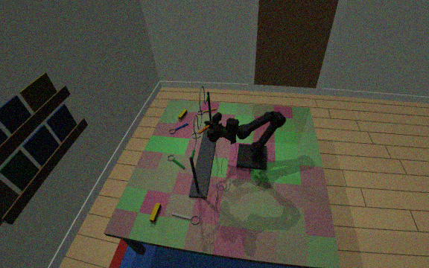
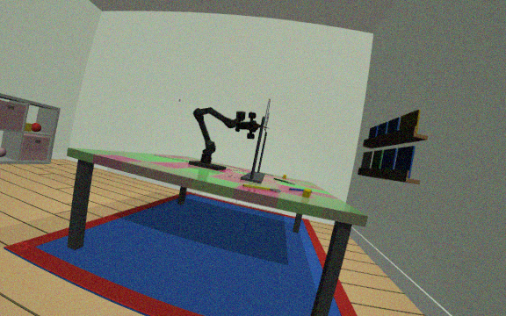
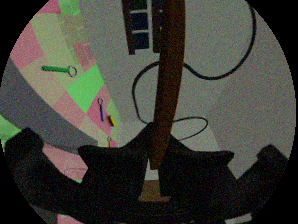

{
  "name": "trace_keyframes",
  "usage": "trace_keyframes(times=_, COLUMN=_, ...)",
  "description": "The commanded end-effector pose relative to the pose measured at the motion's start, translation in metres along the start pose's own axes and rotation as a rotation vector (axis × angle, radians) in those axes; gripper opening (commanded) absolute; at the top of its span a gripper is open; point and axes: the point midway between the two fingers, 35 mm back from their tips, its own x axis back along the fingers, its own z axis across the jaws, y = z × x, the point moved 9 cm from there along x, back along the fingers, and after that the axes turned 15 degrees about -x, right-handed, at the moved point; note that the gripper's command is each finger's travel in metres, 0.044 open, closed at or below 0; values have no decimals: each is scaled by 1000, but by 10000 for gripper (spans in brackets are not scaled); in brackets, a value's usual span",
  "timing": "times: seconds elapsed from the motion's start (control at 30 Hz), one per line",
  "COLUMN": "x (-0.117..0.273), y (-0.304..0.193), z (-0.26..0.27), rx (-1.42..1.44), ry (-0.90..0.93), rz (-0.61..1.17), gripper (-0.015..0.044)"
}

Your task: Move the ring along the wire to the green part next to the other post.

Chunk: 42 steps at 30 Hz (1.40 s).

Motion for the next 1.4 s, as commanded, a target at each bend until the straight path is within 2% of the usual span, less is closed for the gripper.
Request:
trace_keyframes(times=0.0, x=2, y=-3, z=12, rx=-66, ry=39, rz=26, gripper=-150)
trace_keyframes(times=1.37, x=13, y=-1, z=75, rx=-564, ry=280, rz=73, gripper=-150)
